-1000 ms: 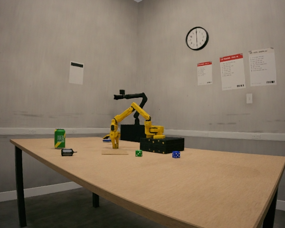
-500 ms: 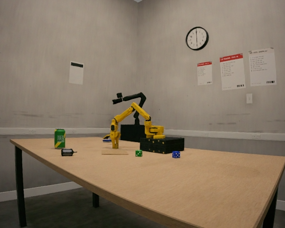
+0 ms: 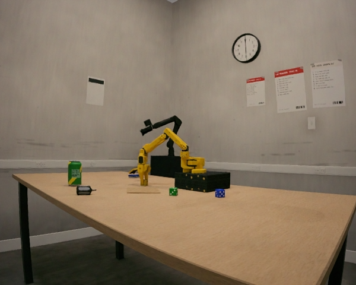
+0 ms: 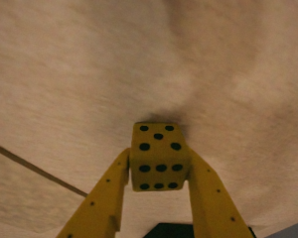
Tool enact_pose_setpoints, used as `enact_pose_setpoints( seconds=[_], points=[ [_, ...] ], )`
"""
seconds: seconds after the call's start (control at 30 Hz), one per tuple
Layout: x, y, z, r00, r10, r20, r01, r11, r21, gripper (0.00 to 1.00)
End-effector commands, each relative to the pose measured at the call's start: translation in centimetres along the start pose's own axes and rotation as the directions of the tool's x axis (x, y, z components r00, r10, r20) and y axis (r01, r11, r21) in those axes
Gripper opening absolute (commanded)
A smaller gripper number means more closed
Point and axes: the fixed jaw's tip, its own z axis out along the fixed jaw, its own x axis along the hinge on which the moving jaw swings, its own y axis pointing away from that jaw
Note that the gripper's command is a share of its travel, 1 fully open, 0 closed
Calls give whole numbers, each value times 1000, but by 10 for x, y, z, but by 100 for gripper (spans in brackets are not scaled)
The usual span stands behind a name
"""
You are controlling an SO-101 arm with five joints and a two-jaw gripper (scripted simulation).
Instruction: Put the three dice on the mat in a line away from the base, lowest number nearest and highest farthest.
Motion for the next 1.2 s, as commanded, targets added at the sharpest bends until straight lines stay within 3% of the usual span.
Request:
enact_pose_setpoints(
  seconds=[0.0,0.4,1.0,1.17],
  points=[
    [3,-2,3,1000,-1,-12,1,1000,1,2],
    [3,-2,0,1000,-1,-12,1,1000,1,0],
    [2,-2,-41,1000,-1,-12,1,1000,1,0],
    [2,-2,-47,1000,-1,-12,1,1000,1,0]
  ],
)
